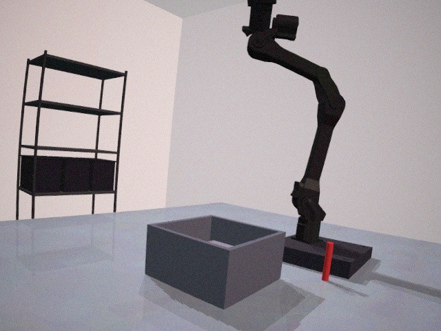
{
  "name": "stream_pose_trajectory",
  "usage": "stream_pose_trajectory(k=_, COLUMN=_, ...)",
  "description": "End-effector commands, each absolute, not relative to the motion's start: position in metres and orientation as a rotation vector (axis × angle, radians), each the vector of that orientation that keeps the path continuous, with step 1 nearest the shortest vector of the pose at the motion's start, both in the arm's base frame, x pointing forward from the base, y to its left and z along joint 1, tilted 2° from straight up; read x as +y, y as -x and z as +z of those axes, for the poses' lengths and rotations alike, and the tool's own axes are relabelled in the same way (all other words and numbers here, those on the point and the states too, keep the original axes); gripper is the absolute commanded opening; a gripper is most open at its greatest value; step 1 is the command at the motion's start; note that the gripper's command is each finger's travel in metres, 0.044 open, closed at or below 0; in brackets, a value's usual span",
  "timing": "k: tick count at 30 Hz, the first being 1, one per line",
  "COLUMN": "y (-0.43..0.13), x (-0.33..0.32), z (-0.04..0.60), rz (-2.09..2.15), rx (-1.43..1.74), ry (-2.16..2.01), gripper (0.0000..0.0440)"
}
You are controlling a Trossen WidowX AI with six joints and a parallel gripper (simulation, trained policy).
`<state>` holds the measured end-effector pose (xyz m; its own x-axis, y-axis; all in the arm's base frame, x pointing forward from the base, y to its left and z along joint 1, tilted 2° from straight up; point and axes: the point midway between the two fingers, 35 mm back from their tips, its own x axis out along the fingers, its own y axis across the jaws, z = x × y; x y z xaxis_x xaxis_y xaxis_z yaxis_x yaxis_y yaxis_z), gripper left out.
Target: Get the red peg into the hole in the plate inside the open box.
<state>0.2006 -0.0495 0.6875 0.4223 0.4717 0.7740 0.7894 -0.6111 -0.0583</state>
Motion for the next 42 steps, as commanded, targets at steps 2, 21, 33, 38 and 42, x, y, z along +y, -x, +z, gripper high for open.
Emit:
stream_pose_trajectory(k=2, y=-0.216, x=-0.064, z=0.683, rz=-0.962, rx=-1.021, ry=2.159, gripper=0.0440)
stream_pose_trajectory(k=21, y=-0.290, x=-0.124, z=0.637, rz=-0.653, rx=-0.736, ry=1.648, gripper=0.0440)
stream_pose_trajectory(k=33, y=-0.336, x=-0.150, z=0.586, rz=-0.499, rx=-0.528, ry=1.322, gripper=0.0440)
stream_pose_trajectory(k=38, y=-0.353, x=-0.157, z=0.561, rz=-0.443, rx=-0.435, ry=1.187, gripper=0.0440)
stream_pose_trajectory(k=42, y=-0.365, x=-0.160, z=0.538, rz=-0.401, rx=-0.358, ry=1.079, gripper=0.0440)
